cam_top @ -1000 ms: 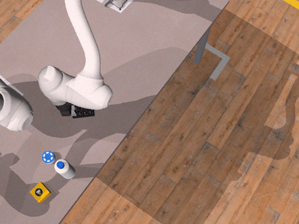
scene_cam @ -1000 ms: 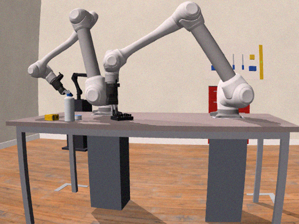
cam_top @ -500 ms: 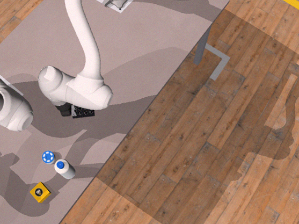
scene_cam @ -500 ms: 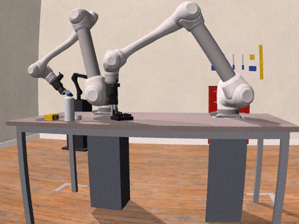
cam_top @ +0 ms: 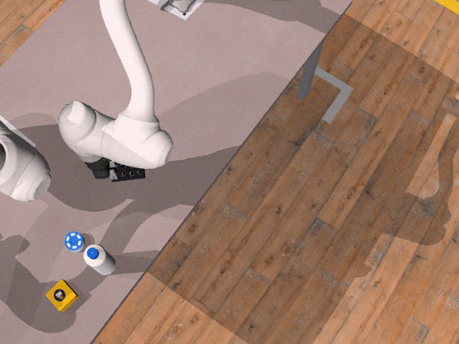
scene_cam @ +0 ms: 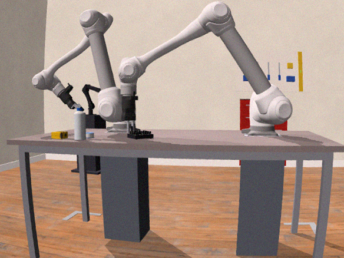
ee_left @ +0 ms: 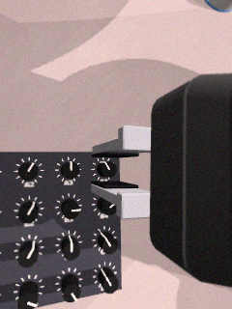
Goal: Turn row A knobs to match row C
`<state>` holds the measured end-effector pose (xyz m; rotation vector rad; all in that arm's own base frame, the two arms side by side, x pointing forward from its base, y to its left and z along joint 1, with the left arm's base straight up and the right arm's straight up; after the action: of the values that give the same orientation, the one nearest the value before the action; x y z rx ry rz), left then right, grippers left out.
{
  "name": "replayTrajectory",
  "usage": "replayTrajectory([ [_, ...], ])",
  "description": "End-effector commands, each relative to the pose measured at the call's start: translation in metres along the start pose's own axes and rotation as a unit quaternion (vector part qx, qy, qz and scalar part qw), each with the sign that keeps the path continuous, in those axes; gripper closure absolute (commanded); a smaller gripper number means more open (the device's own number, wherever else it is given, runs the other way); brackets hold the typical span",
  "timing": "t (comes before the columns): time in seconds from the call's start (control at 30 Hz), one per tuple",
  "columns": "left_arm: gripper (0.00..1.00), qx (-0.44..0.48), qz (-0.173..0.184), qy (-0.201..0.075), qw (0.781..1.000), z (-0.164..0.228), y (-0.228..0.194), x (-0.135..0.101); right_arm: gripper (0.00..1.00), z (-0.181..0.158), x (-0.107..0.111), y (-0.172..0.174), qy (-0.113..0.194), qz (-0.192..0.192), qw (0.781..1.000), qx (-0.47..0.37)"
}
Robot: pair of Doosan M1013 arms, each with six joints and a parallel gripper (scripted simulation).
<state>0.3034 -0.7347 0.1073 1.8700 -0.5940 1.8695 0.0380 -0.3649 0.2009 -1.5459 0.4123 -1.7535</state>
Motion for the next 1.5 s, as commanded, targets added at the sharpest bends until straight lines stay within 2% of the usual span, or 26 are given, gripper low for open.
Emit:
replayTrajectory([
  [0.0,0.54,0.000,0.000,0.001,1.000,0.000,0.000,0.001,0.00,0.000,0.000,0.000,0.000,0.000,1.000,0.000],
  [0.27,0.54,0.000,0.000,0.001,1.000,0.000,0.000,0.003,0.00,0.000,0.000,0.000,0.000,0.000,1.000,0.000],
  [0.5,0.54,0.000,0.000,0.001,1.000,0.000,0.000,0.031,0.00,0.000,0.000,0.000,0.000,0.000,1.000,0.000],
  [0.83,0.54,0.000,0.000,0.001,1.000,0.000,0.000,0.039,0.00,0.000,0.000,0.000,0.000,0.000,1.000,0.000],
  [0.87,0.00,0.000,0.000,0.001,1.000,0.000,0.000,0.039,0.00,0.000,0.000,0.000,0.000,0.000,1.000,0.000],
  [1.17,0.00,0.000,0.000,0.001,1.000,-0.004,-0.012,0.053,0.00,0.000,0.000,0.000,0.000,0.000,1.000,0.000],
  [1.47,0.00,0.000,0.000,0.001,1.000,-0.020,-0.065,0.109,0.00,0.000,0.000,0.000,0.000,0.000,1.000,0.000],
])
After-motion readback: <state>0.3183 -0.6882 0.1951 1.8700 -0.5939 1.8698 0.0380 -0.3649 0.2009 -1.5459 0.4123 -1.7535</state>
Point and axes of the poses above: on each arm, the point where the finger pads meet when closed, its own x axis back along the fingers, its own z axis across the jaws, y = z × x, the point moved 6 cm from there along x, back along the fingers, and after that the axes turned 15 degrees about x, right-handed, at the moved point
